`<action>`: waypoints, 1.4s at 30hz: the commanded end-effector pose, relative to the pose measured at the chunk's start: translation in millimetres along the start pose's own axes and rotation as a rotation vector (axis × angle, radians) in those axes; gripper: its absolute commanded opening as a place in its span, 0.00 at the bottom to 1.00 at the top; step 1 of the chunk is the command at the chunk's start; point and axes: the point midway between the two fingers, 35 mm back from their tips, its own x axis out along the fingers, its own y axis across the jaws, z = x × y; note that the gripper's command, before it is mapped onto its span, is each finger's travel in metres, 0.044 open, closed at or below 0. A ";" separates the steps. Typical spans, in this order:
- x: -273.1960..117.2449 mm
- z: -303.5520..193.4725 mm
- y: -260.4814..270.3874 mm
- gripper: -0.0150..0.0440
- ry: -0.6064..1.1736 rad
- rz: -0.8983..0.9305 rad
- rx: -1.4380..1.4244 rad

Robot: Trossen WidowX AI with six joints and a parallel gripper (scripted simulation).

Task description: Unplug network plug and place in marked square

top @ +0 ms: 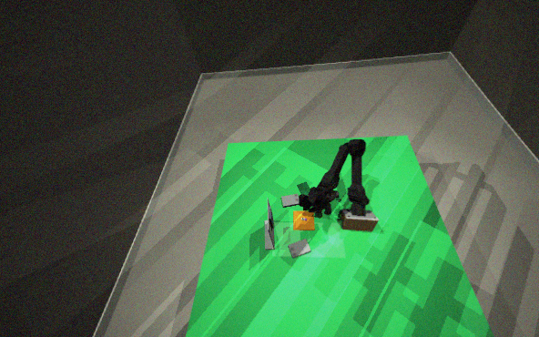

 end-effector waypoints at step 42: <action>-78.4 3.0 51.1 1.00 -0.006 0.010 0.008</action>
